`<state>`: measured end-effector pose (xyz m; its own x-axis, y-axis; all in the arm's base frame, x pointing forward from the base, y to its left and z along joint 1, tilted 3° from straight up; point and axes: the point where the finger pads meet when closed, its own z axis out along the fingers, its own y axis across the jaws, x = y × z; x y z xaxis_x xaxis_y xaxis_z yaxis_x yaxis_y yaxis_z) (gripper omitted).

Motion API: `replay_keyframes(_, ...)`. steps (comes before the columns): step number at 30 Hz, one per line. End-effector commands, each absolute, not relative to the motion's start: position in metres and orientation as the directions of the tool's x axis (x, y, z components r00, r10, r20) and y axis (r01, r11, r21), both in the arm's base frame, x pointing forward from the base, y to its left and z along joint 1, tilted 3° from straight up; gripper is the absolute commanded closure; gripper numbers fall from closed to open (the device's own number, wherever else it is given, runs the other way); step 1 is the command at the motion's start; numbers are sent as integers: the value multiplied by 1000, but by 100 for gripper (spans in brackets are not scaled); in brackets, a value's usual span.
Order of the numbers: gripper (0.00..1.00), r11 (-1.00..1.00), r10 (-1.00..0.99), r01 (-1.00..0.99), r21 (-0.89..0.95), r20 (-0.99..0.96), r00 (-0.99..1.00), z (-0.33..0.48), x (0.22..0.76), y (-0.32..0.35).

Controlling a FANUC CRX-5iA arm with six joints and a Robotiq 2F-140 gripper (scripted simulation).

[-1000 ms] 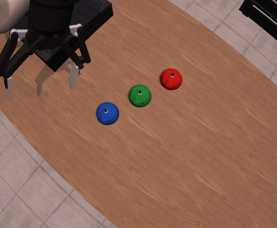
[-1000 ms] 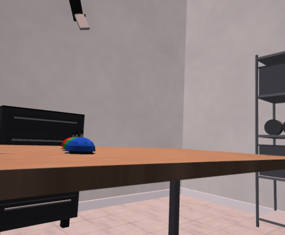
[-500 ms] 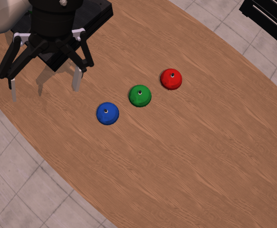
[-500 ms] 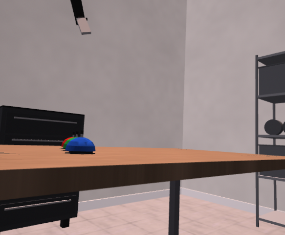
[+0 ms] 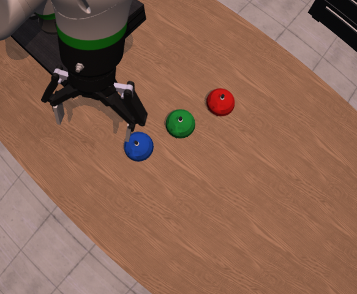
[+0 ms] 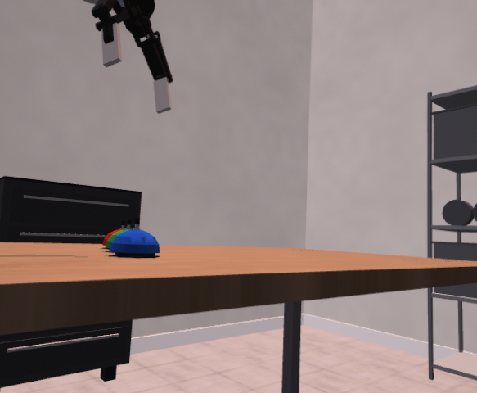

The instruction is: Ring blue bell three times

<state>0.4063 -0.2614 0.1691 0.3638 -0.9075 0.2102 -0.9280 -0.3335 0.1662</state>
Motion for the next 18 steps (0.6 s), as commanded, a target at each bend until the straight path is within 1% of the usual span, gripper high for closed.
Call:
replay_keyframes(1,0,-150,-972,-984,98,169,165,139,415,-251)
replay_keyframes(2,0,-51,-988,-996,75,138,61,121,421,-244)
replay_keyframes(4,0,-27,-991,-997,68,131,36,121,421,-244)
replay_keyframes(5,0,73,-993,-996,52,98,-67,105,426,-237)
replay_keyframes(7,0,92,-992,-995,48,92,-87,105,426,-237)
replay_keyframes(8,0,198,-979,-979,37,56,-196,92,431,-231)
replay_keyframes(9,0,200,-979,-979,37,56,-198,92,431,-231)
replay_keyframes(10,0,279,-960,-960,34,28,-278,80,435,-225)
replay_keyframes(12,0,279,-960,-960,34,28,-278,80,435,-225)
replay_keyframes(14,0,420,-907,-907,36,-21,-421,64,442,-218)
replay_keyframes(18,0,485,-873,-874,42,-44,-486,56,445,-214)
